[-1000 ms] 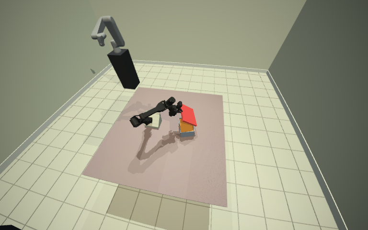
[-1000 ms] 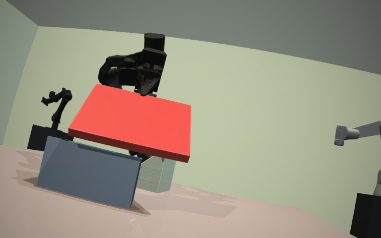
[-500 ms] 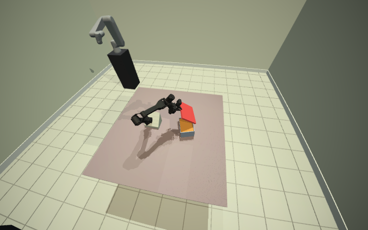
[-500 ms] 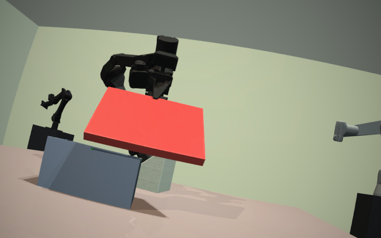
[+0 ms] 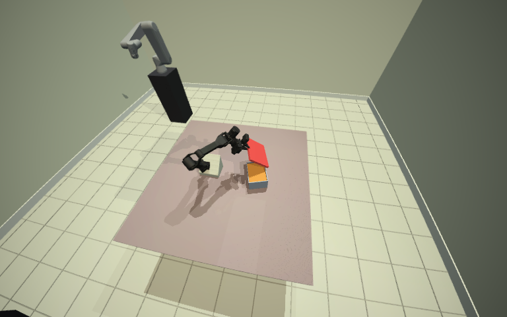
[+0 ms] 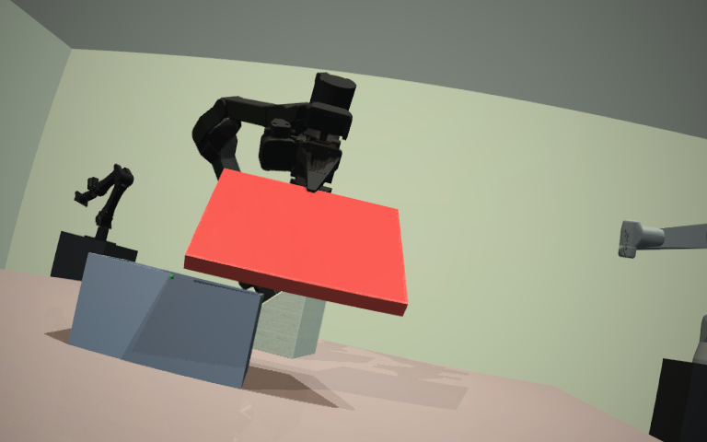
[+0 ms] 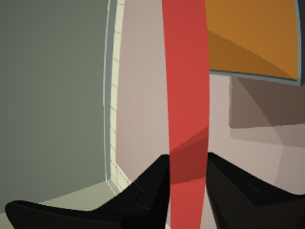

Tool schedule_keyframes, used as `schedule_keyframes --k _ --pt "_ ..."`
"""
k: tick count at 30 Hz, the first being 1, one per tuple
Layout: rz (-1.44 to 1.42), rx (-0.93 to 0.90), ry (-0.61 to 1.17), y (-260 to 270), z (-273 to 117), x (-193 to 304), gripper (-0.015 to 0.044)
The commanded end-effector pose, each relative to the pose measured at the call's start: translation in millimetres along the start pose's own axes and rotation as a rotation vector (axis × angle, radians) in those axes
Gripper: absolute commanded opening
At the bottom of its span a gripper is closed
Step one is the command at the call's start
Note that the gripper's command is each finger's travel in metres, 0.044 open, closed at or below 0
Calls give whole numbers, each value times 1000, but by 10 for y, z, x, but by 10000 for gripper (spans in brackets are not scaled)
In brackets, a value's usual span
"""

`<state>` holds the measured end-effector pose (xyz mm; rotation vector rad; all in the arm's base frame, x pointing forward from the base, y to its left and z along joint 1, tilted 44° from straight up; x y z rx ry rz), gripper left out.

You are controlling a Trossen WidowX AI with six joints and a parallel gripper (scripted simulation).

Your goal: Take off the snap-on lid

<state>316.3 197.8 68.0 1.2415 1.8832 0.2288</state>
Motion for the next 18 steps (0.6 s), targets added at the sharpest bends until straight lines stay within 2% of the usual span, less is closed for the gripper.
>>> schedule_keyframes --k 1,18 --pt "9 -12 1 19 -31 78 0" --pt "10 -12 3 -81 -65 403 0"
Point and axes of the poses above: the point midway between the two fingers, 35 mm back from their tips, its own z axis out along the fingers, its own y axis across the jaws, x = y × z, the point moved 1 cm from there along -z, back along the fingers, and after that the axes turned 13 degrees about z, right-handed, at the moved point
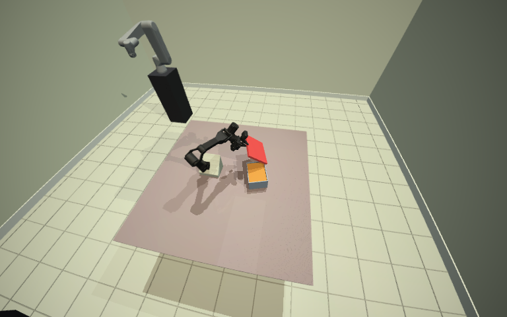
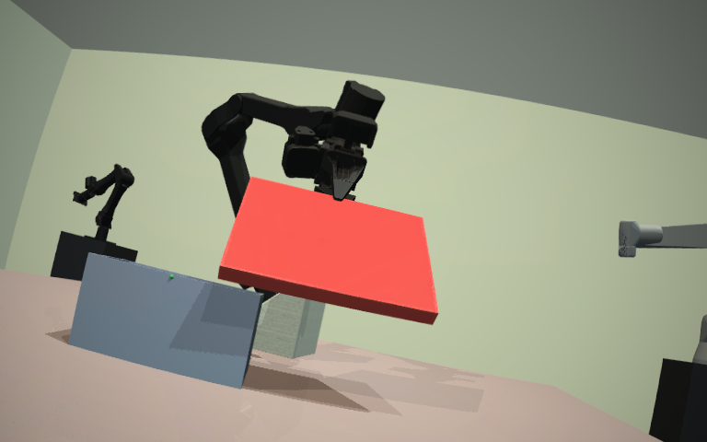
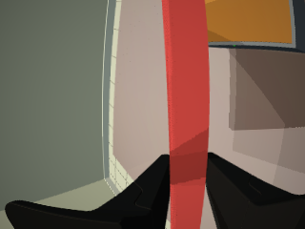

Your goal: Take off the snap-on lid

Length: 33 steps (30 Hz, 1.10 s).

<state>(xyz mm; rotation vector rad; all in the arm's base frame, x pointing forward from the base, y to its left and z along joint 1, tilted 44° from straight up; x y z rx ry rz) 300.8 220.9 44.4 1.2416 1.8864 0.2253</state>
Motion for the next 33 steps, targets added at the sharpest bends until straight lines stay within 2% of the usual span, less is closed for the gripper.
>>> schedule_keyframes --k 1,33 --pt "12 -16 2 35 -36 80 0" --pt "16 -16 5 -149 -103 692 0"
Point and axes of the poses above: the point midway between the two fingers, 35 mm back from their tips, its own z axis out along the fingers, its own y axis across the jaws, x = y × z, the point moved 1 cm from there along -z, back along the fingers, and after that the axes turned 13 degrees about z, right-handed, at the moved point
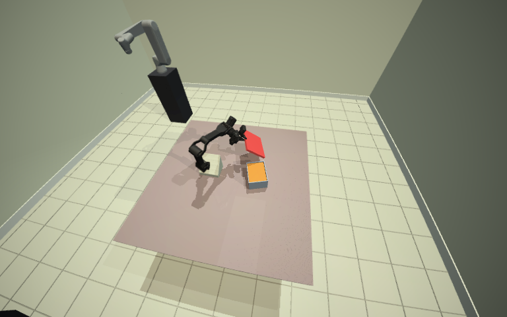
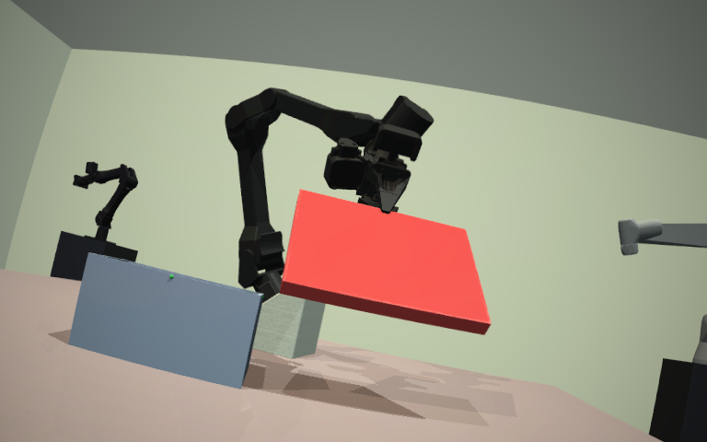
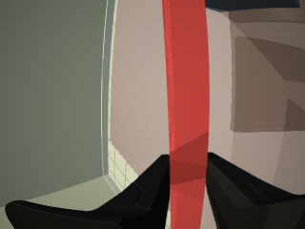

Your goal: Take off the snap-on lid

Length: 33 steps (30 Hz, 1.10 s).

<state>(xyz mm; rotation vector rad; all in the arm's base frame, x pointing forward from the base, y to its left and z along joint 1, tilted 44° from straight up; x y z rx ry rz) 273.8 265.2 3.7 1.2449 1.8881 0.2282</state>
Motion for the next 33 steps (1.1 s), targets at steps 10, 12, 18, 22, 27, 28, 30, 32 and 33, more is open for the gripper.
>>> schedule_keyframes --k 10,12,18,22,27,28,30,32,33 --pt "14 -16 3 -19 -57 255 0" --pt "14 -16 3 -30 -62 293 0" --pt "15 -16 4 -65 -75 407 0" --pt "15 -16 4 -88 -83 484 0" --pt "16 -16 5 -116 -94 579 0" --pt "16 -16 5 -122 -96 598 0" --pt "16 -16 5 -133 -101 636 0" --pt "16 -16 6 -144 -105 674 0" --pt "16 -16 6 -150 -108 694 0"
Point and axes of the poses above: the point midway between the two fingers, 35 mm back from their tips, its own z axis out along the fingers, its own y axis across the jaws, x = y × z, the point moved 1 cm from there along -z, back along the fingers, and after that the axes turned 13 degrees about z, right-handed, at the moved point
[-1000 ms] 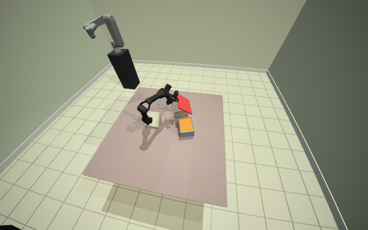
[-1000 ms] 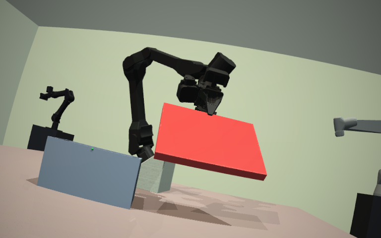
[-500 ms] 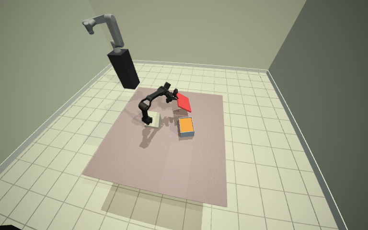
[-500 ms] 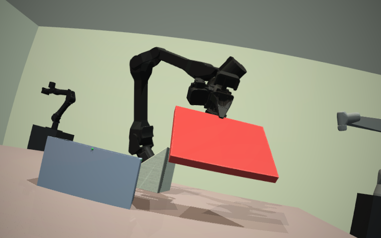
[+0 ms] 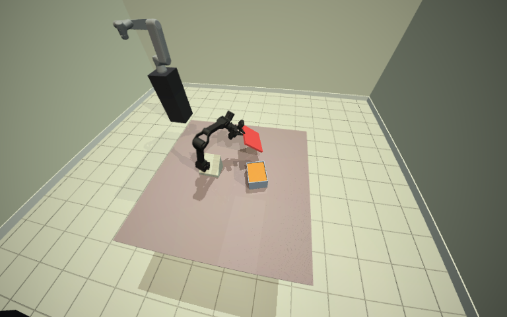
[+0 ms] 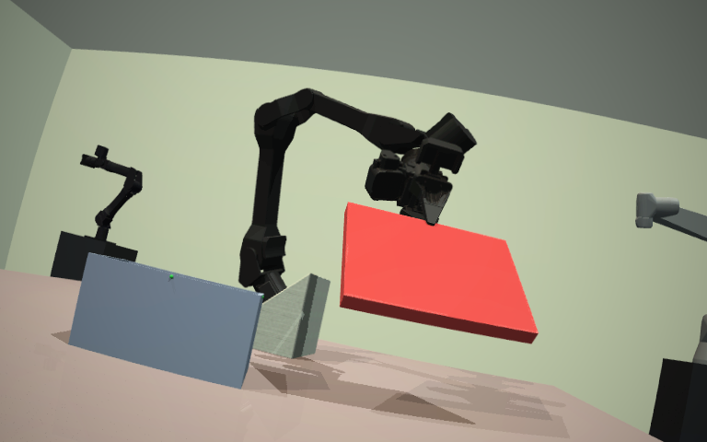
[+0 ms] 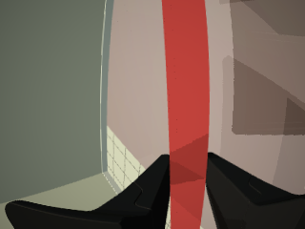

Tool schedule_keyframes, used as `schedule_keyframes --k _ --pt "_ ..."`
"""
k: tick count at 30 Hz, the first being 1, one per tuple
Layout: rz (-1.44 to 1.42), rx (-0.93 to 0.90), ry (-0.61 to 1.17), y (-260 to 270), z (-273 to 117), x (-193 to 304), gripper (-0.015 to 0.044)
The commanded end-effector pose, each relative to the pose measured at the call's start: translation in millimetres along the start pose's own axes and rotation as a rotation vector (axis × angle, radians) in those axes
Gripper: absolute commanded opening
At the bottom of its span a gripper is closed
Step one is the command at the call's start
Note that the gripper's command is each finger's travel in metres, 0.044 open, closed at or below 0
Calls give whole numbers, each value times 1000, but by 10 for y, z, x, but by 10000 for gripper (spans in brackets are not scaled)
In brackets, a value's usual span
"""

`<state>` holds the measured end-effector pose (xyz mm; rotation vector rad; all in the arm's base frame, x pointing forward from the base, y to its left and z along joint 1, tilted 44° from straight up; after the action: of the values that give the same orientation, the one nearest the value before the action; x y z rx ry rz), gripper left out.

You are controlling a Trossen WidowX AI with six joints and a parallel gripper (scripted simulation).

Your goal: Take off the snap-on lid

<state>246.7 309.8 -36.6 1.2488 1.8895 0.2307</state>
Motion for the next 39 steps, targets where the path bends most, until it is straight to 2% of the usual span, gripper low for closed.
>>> schedule_keyframes --k 1,10,39 --pt "14 -17 3 32 -42 84 0" --pt "14 -17 4 -17 -60 245 0" --pt "14 -17 4 -208 83 199 0"
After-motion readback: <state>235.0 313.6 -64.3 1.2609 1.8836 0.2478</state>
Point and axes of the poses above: the point midway between the two fingers, 35 mm back from their tips, its own z axis out along the fingers, its own y axis across the jaws, x = y × z, the point moved 1 cm from there along -z, back along the fingers, and after that the axes turned 13 degrees about z, right-handed, at the moved point
